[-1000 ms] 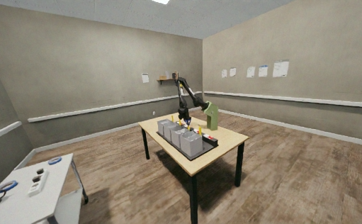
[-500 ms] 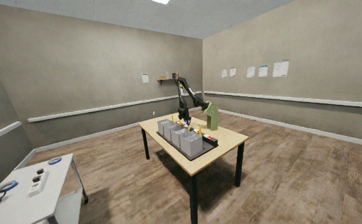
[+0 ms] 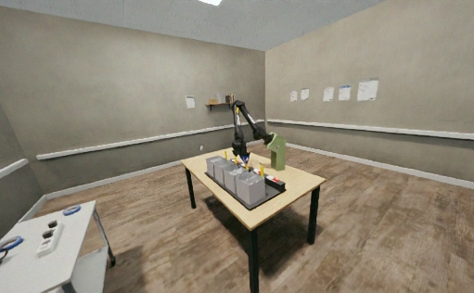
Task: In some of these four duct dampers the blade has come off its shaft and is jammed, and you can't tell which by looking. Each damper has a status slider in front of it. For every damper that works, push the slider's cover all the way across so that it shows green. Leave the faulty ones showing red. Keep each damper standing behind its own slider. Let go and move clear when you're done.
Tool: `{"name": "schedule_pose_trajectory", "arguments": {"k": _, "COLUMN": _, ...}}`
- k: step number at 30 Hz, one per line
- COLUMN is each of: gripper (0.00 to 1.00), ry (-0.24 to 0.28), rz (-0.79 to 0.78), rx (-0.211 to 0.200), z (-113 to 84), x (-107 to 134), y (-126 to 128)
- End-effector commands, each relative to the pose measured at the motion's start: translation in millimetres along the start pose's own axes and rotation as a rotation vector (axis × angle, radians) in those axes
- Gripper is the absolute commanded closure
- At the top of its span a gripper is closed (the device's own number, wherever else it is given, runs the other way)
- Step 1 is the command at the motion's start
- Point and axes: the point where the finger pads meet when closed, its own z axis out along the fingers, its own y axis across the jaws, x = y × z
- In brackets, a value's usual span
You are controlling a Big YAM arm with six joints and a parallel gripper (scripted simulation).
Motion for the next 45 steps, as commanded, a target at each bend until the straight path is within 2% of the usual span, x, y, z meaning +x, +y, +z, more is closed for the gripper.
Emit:
{"name": "schedule_pose_trajectory", "arguments": {"k": 1, "gripper": 0.83, "ry": -0.014, "rz": 0.003, "rx": -0.010, "z": -2.3, "x": -2, "y": -7}}
{"name": "schedule_pose_trajectory", "arguments": {"k": 14, "gripper": 0.83, "ry": -0.018, "rz": 0.001, "rx": -0.116, "z": -2.0, "x": -3, "y": -17}}
{"name": "schedule_pose_trajectory", "arguments": {"k": 16, "gripper": 0.83, "ry": -0.018, "rz": 0.001, "rx": -0.116, "z": -2.0, "x": -3, "y": -17}}
{"name": "schedule_pose_trajectory", "arguments": {"k": 26, "gripper": 0.83, "ry": -0.009, "rz": -0.002, "rx": -0.177, "z": 0.8, "x": -2, "y": -23}}
{"name": "schedule_pose_trajectory", "arguments": {"k": 31, "gripper": 0.83, "ry": -0.006, "rz": -0.003, "rx": -0.191, "z": 1.8, "x": -2, "y": -24}}
{"name": "schedule_pose_trajectory", "arguments": {"k": 45, "gripper": 0.83, "ry": -0.005, "rz": 0.002, "rx": -0.197, "z": 2.2, "x": -2, "y": -24}}
